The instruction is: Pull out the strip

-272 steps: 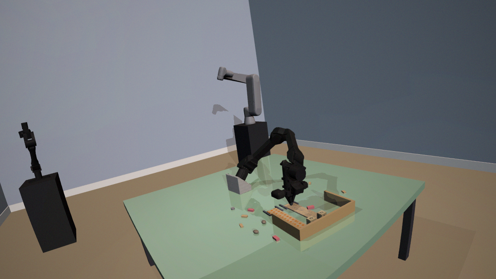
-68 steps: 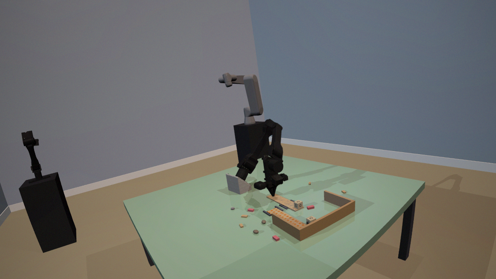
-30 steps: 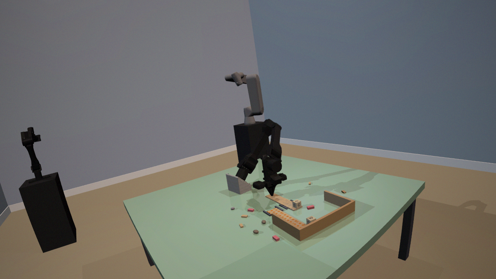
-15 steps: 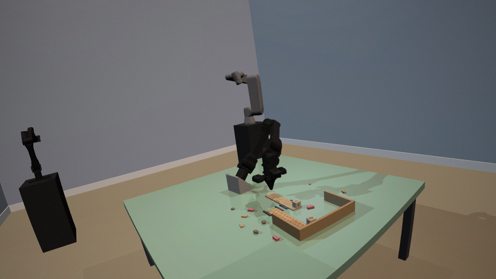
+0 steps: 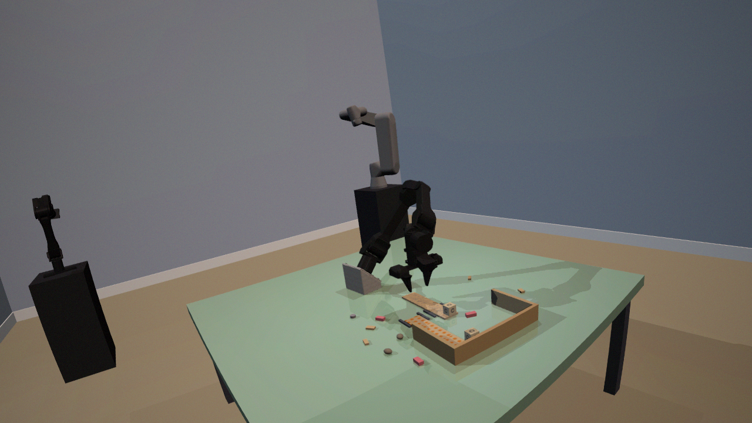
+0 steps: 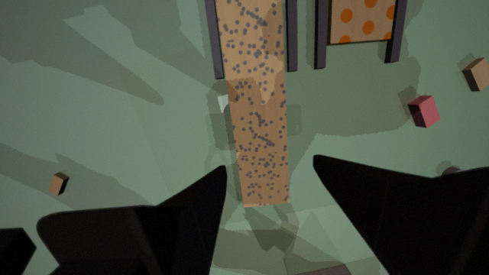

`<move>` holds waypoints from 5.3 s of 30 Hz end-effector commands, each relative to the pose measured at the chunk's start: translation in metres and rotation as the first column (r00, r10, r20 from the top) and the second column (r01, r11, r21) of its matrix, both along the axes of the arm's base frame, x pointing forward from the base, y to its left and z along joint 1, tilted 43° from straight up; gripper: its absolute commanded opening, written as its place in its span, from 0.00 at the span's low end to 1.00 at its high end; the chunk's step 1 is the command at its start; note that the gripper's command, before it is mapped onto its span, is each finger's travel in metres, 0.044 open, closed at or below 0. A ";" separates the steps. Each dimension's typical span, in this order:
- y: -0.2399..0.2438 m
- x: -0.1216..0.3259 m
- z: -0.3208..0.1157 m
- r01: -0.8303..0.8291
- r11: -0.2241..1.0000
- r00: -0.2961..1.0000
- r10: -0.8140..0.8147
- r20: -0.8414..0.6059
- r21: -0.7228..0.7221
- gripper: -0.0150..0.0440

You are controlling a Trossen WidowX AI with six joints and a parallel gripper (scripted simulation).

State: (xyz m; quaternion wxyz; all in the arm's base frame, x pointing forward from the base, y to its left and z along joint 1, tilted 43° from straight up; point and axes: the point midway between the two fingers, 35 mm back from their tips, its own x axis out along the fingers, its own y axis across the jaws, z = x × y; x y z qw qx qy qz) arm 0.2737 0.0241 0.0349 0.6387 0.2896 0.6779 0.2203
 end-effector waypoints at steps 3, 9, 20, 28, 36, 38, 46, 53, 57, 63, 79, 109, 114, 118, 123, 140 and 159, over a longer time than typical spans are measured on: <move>-0.003 0.022 0.000 0.001 1.000 1.000 -0.001 -0.005 0.003 1.00; -0.006 0.043 0.001 0.001 1.000 1.000 -0.001 -0.003 0.003 1.00; -0.012 0.080 0.002 0.001 1.000 1.000 -0.001 -0.001 0.003 1.00; -0.016 0.108 0.003 0.001 1.000 1.000 -0.001 0.001 0.003 1.00; -0.018 0.136 0.004 0.001 1.000 1.000 -0.001 0.002 0.002 1.00; -0.018 0.143 0.004 0.001 1.000 1.000 -0.001 0.003 0.002 1.00; -0.016 0.157 0.002 0.001 1.000 1.000 -0.001 0.003 0.002 0.87; -0.009 0.157 -0.006 0.001 1.000 1.000 -0.001 0.004 0.002 0.68; -0.004 0.157 -0.011 0.001 1.000 1.000 -0.001 0.004 0.002 0.68; 0.002 0.157 -0.018 0.001 1.000 1.000 -0.001 0.004 0.003 0.68; 0.020 0.155 -0.036 0.001 1.000 1.000 -0.001 0.004 0.005 0.68; -0.004 0.121 -0.017 0.001 1.000 1.000 -0.001 0.004 0.000 0.25; -0.014 0.099 -0.009 0.001 1.000 1.000 -0.001 0.000 0.002 0.25; -0.016 0.096 -0.007 0.001 1.000 1.000 -0.001 0.000 0.002 0.25; -0.017 0.085 -0.008 0.002 1.000 1.000 -0.002 -0.002 0.002 0.25; -0.020 0.030 -0.011 0.001 1.000 1.000 -0.001 -0.004 0.002 0.25; -0.045 0.030 0.016 0.001 1.000 1.000 -0.001 -0.005 0.001 0.25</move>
